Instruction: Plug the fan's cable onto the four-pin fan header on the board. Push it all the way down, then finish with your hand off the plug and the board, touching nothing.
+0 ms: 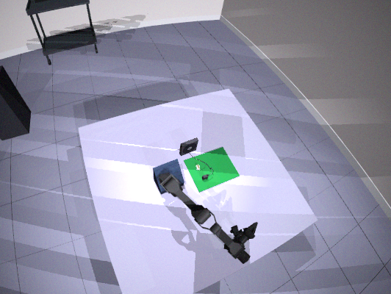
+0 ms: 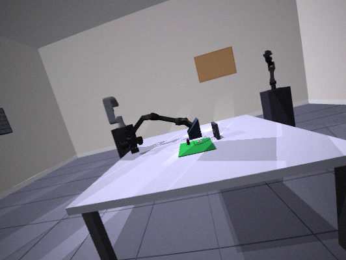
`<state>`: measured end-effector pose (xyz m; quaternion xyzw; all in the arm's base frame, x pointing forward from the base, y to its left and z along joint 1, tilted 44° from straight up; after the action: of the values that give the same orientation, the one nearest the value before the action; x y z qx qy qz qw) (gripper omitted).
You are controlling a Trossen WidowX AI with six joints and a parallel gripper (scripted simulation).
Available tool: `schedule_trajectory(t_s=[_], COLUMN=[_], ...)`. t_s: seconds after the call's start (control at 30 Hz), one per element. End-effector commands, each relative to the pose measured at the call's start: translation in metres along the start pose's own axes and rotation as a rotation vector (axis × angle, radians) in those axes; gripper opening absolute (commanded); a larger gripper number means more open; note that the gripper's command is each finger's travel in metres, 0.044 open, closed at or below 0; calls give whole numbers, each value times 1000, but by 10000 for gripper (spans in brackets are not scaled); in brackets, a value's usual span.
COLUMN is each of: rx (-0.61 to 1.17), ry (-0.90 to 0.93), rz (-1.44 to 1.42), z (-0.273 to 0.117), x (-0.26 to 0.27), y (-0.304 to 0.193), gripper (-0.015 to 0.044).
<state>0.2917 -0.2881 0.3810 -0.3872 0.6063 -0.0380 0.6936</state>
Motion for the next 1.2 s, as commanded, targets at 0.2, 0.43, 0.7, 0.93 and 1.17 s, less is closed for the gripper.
schedule_trajectory(t_s=[0.2,0.43,0.7,0.93,1.17], rx=[-120,-464,-987,-1522,-2133], ry=[97,227,210,0,-485], rz=[-123,-429,-863,-1312,-1804], z=[53,139,191,198,177], x=[14,29,29,18,-1], y=[27,105,213,304,378], gripper=[354,440,440,440,440])
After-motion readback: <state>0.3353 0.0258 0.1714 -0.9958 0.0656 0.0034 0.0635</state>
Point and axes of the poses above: the point midway between the two fingers, 35 mm back from their tips, its own z axis out along the fingers, its own x axis across the jaws, y = z × x, the point moved 5 cm from there along -z, back along the fingers, and after that the axes turned 7 degrees about z, right-handed, at the moved point
